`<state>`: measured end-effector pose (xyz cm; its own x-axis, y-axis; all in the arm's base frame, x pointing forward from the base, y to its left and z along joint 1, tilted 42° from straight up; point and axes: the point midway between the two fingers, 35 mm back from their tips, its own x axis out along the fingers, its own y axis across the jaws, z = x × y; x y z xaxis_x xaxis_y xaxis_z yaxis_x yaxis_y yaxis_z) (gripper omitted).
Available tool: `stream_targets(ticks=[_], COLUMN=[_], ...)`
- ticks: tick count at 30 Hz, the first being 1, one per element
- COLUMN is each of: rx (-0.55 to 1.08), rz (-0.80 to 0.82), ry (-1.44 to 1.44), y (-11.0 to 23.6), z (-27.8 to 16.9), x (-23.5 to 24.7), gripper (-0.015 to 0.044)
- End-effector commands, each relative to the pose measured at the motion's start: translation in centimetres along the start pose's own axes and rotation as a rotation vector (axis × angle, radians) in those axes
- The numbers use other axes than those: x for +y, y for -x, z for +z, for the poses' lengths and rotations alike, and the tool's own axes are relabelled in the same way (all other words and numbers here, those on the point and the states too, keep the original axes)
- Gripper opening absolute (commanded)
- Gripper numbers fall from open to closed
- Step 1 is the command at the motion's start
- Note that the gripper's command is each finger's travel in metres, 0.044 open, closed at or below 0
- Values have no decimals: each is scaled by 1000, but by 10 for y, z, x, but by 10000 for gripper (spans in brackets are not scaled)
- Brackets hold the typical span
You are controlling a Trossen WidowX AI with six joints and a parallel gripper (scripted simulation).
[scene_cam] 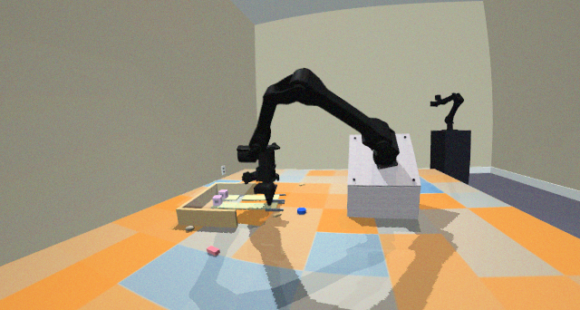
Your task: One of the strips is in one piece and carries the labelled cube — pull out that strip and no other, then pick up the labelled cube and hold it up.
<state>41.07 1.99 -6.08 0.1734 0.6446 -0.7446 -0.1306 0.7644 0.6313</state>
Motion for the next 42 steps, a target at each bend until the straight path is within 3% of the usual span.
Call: stream_targets(ticks=[1,42], rx=[2,2], rz=[0,0], ry=[-2,-2], y=[-2,-5], z=[0,-5], x=[1,0], gripper=[0,0])
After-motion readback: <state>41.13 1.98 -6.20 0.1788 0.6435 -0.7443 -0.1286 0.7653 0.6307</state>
